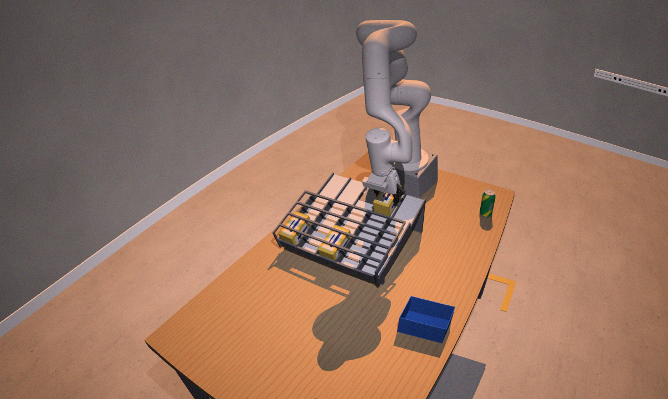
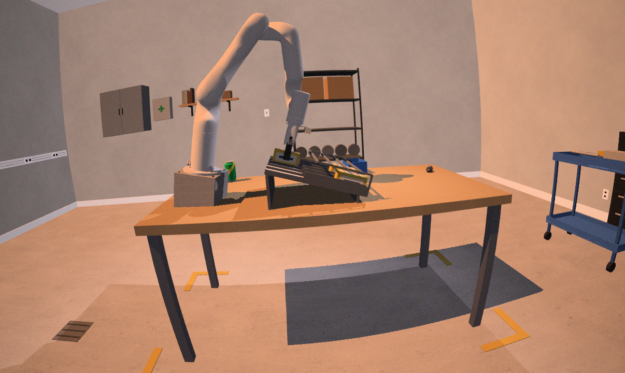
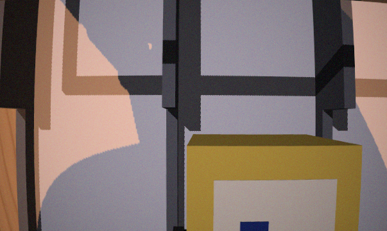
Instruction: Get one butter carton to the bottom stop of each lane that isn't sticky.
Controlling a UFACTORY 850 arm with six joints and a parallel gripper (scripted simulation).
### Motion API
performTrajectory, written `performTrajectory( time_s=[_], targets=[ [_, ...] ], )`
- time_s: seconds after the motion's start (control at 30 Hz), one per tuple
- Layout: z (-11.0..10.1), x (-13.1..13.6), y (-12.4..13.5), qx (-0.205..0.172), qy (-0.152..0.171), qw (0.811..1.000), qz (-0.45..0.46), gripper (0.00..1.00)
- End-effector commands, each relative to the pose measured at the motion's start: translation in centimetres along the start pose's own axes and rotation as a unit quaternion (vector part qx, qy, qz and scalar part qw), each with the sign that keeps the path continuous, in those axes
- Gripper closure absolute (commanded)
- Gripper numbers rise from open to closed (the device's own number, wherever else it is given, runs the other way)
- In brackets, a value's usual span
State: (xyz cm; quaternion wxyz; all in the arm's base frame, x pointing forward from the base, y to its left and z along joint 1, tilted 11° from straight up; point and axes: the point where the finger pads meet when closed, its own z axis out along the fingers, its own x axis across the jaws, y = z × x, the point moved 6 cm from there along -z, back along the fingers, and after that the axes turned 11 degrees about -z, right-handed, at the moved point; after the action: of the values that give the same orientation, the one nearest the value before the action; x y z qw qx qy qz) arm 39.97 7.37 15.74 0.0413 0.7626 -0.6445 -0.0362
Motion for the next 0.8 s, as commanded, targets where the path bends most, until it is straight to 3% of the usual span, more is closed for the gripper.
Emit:
performTrajectory(
  time_s=[0.0, 0.67, 0.7, 0.77],
  targets=[
    [-0.05, 0.00, -0.05, 0.001, 0.000, 1.000, 0.000, 1.00],
    [0.01, 0.02, -0.14, 0.001, 0.000, 1.000, 0.000, 1.00],
    [0.01, 0.02, -0.13, 0.001, 0.000, 1.000, 0.000, 0.24],
    [0.01, 0.02, -0.13, 0.001, 0.000, 1.000, 0.000, 0.24]
  ],
)
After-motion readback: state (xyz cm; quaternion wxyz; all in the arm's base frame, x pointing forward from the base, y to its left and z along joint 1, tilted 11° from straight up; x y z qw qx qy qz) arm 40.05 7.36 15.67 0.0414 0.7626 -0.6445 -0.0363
